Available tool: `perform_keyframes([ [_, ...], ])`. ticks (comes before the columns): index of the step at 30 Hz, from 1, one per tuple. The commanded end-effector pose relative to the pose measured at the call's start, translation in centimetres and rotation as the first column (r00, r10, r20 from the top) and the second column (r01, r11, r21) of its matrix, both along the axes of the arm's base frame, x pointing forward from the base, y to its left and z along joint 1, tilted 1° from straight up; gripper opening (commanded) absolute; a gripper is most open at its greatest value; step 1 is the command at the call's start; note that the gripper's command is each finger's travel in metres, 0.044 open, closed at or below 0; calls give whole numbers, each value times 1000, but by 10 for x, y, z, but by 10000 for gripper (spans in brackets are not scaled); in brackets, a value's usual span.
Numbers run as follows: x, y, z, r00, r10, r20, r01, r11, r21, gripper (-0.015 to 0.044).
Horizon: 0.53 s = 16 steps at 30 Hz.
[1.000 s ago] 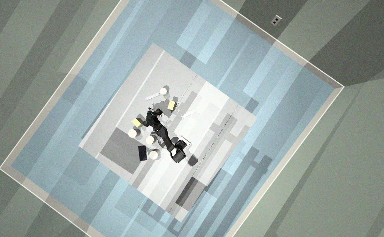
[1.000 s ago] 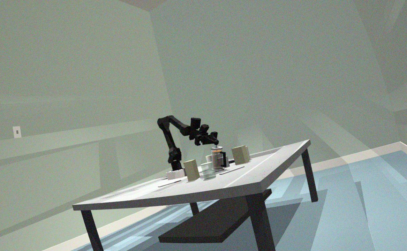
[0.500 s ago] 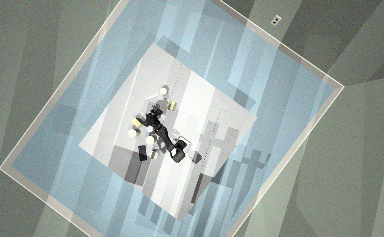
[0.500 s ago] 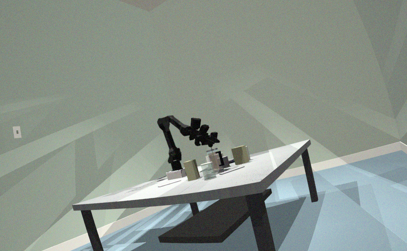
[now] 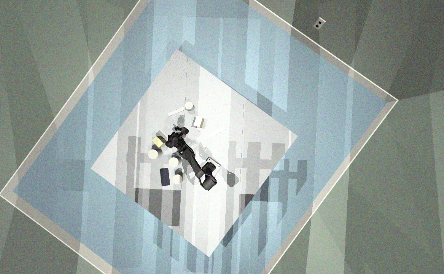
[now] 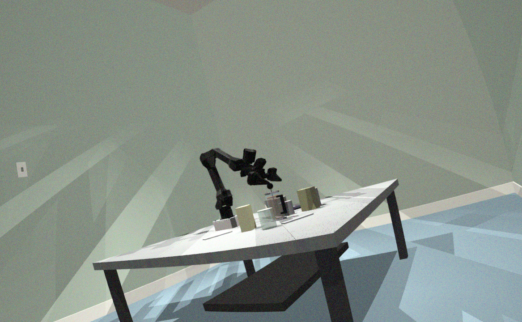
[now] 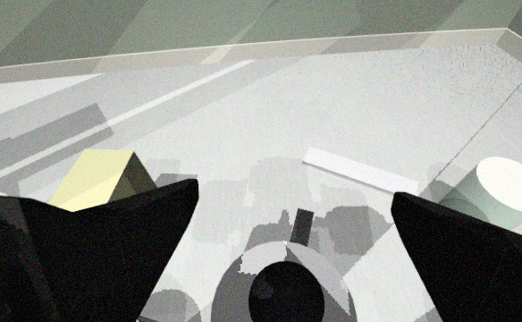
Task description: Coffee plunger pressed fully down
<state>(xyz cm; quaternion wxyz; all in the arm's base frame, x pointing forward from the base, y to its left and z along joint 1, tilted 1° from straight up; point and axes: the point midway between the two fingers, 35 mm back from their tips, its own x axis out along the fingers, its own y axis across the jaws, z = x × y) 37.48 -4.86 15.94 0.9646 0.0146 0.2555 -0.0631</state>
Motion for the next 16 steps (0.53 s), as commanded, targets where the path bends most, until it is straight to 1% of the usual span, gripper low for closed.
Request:
perform_keyframes([
  [1, -17, 3, 44, 999, 1, 32, -1, 1000, -4, 440],
  [4, -36, 6, 64, 1000, 2, 26, -2, 1000, -3, 440],
  [16, -37, 6, 62, 1000, 2, 26, -2, 1000, -3, 440],
])
